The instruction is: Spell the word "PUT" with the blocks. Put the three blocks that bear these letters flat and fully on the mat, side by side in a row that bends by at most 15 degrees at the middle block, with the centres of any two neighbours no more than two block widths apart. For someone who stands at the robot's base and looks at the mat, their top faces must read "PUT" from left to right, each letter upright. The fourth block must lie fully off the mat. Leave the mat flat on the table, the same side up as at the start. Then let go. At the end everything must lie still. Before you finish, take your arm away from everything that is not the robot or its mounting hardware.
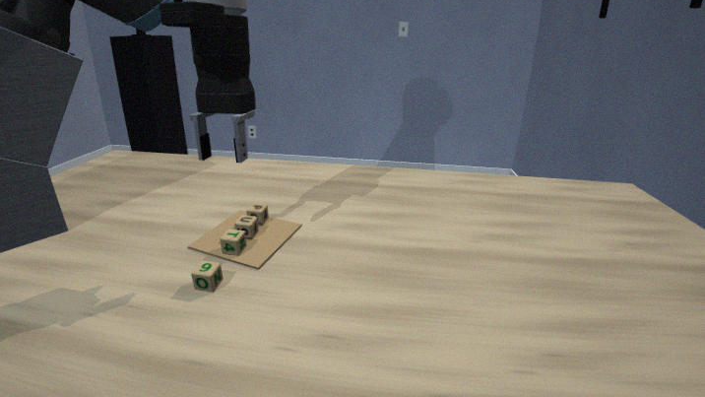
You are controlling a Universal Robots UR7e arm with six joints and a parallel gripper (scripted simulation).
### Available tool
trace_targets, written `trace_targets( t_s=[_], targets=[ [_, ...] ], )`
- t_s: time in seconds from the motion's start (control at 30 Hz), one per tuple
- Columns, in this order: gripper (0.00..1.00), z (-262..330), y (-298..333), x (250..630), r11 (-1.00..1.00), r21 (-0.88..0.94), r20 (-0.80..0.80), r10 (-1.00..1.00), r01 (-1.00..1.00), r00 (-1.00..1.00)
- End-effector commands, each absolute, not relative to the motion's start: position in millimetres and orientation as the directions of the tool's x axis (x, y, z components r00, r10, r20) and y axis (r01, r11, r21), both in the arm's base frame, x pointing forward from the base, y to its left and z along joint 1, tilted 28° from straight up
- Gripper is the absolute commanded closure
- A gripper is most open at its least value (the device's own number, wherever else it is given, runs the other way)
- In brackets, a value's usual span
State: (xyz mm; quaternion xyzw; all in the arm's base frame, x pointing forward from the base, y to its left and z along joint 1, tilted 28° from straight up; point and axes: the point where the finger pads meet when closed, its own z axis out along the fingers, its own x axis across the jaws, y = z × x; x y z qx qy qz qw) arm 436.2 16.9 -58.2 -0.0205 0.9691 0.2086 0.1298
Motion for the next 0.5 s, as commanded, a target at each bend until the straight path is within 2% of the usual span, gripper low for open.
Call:
trace_targets(
  t_s=[0.0,0.47],
  targets=[
    [0.00,-42.9,9.6,430.3,0.911,0.402,-0.256,0.014,-0.093,-0.967],
    [0.00,-37.4,7.0,429.3,0.911,0.402,-0.257,0.014,-0.094,-0.966]
  ],
)
